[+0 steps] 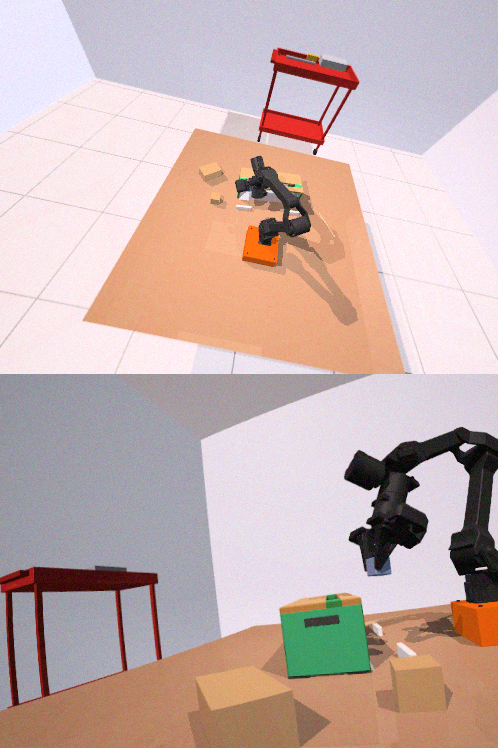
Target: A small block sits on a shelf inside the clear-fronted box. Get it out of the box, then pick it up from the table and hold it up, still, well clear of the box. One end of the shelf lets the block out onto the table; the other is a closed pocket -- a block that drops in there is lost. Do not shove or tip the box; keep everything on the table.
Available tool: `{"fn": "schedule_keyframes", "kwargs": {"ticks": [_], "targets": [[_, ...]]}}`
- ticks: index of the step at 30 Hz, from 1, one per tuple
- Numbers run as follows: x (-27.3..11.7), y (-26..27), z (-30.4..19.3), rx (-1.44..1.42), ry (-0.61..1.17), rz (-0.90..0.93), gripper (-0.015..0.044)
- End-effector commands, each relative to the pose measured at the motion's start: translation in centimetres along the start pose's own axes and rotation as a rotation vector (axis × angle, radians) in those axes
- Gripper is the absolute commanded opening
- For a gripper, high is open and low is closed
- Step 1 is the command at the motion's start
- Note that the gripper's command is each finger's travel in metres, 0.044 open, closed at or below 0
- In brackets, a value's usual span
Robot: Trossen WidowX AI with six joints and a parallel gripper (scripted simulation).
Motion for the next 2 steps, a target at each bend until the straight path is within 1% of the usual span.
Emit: {"fn": "schedule_keyframes", "kwargs": {"ticks": [1, 2], "targets": [[-0.03, -0.02, 0.0, -0.005, 0.0, -0.004, 0.0], [-0.03, -0.02, 0.0, -0.005, 0.0, -0.004, 0.0]]}}
Point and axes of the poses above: the point midway between the two fingers, 35 mm back from their tips, its own x axis out along the fingers, its own y axis across the jaws, z = x × y, the point moved 8 cm from there along -x, back along the fingers, and after that the axes turned 5 degrees about x, right-handed, at the moved point
